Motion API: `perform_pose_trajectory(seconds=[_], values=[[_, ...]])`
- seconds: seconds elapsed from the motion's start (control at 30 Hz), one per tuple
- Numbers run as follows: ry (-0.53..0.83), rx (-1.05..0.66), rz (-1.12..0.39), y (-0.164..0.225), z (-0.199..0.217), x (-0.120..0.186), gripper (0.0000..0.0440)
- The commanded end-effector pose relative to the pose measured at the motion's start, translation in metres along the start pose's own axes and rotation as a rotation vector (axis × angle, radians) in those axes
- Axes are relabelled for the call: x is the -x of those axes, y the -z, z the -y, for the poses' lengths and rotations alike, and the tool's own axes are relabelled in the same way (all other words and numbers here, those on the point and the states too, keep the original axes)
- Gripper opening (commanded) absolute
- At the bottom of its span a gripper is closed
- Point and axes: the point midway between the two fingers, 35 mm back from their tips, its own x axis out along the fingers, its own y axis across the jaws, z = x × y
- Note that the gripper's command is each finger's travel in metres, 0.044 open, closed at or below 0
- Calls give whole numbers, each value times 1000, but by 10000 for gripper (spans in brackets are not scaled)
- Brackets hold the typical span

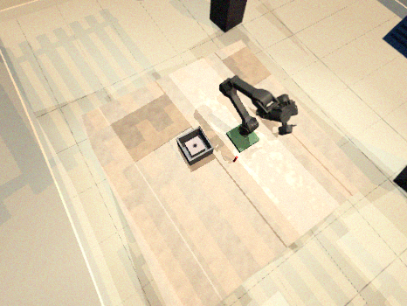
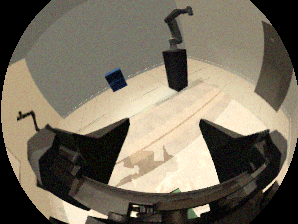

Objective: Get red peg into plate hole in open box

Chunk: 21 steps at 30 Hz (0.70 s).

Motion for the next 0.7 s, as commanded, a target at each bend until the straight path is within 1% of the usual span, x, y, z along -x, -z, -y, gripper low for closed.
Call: perform_pose_trajectory(seconds=[0.0,0.3,0.67], values=[[96,-90,-10,-2,18,4,440],[307,-323,-26,2,58,16,440],[551,-621,-19,15,100,39,440]])
